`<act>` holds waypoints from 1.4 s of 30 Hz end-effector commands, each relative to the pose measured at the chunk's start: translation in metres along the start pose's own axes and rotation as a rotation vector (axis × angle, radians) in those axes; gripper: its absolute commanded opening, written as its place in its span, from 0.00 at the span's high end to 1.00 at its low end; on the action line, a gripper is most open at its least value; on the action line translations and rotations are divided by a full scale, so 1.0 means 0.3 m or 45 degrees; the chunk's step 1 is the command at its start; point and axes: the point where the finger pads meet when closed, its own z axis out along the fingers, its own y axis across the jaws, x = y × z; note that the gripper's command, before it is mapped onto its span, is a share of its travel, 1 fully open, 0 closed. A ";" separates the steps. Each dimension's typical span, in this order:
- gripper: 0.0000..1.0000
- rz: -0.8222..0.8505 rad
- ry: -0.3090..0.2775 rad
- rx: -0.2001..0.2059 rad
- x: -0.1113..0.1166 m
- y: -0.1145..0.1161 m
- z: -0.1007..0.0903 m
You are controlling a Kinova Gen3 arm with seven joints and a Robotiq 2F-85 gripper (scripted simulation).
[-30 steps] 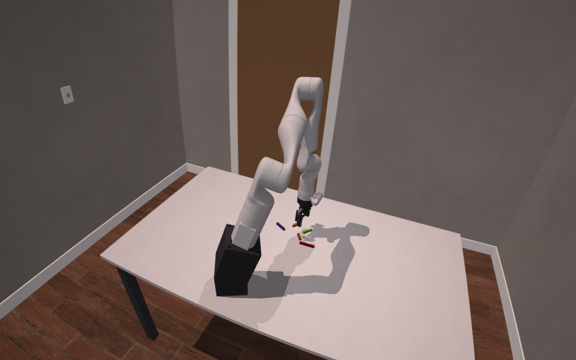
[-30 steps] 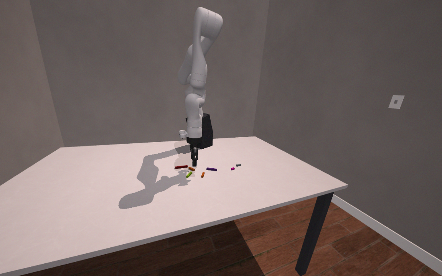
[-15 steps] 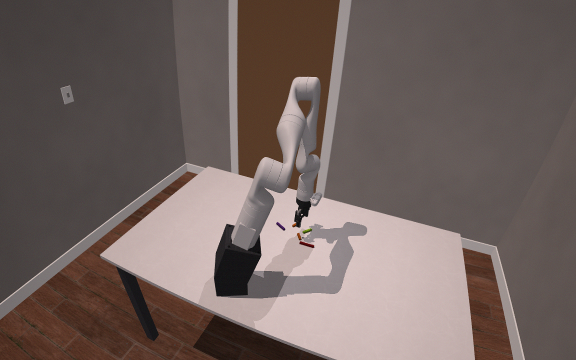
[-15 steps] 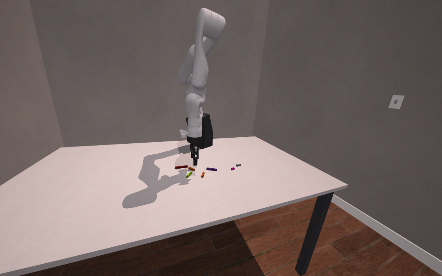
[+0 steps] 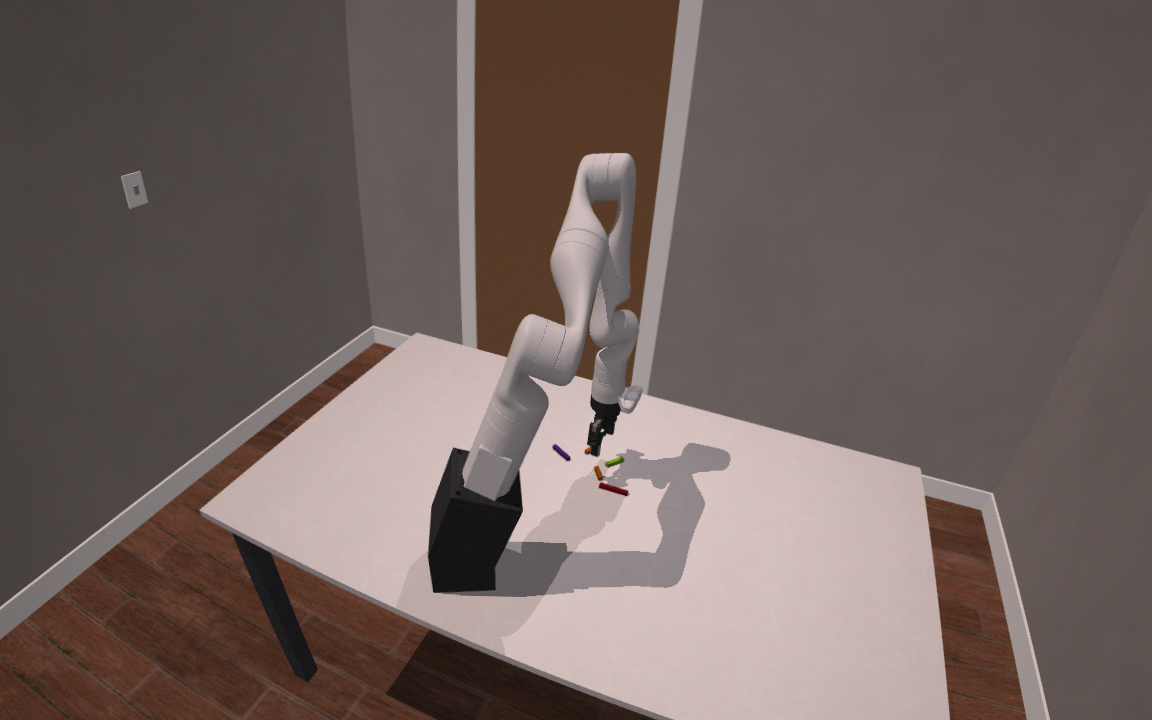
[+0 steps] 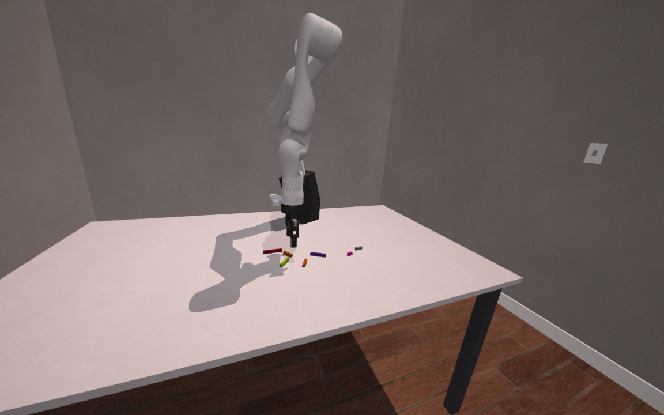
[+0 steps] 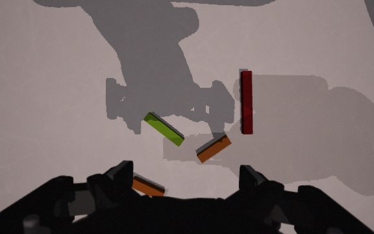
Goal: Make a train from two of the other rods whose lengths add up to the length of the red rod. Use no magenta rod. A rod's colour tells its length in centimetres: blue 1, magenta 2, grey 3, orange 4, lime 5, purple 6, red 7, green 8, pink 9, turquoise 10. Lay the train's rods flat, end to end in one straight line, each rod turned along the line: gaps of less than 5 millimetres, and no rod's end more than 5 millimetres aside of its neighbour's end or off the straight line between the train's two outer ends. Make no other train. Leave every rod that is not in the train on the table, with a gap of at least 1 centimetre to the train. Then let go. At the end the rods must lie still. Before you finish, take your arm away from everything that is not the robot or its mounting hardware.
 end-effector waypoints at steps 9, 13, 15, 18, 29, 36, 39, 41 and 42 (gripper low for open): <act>0.00 -0.027 -0.004 0.001 -0.009 0.018 -0.005; 0.00 -0.036 -0.005 0.001 -0.012 0.024 -0.007; 0.00 -0.036 -0.005 0.001 -0.012 0.024 -0.007; 0.00 -0.043 -0.007 0.001 -0.013 0.030 -0.009; 0.00 -0.057 -0.010 0.002 -0.017 0.040 -0.011; 0.00 -0.060 -0.010 0.002 -0.017 0.043 -0.012; 0.00 -0.061 -0.011 0.002 -0.018 0.044 -0.013; 0.00 -0.061 -0.011 0.002 -0.018 0.044 -0.013; 0.00 -0.061 -0.011 0.002 -0.018 0.044 -0.013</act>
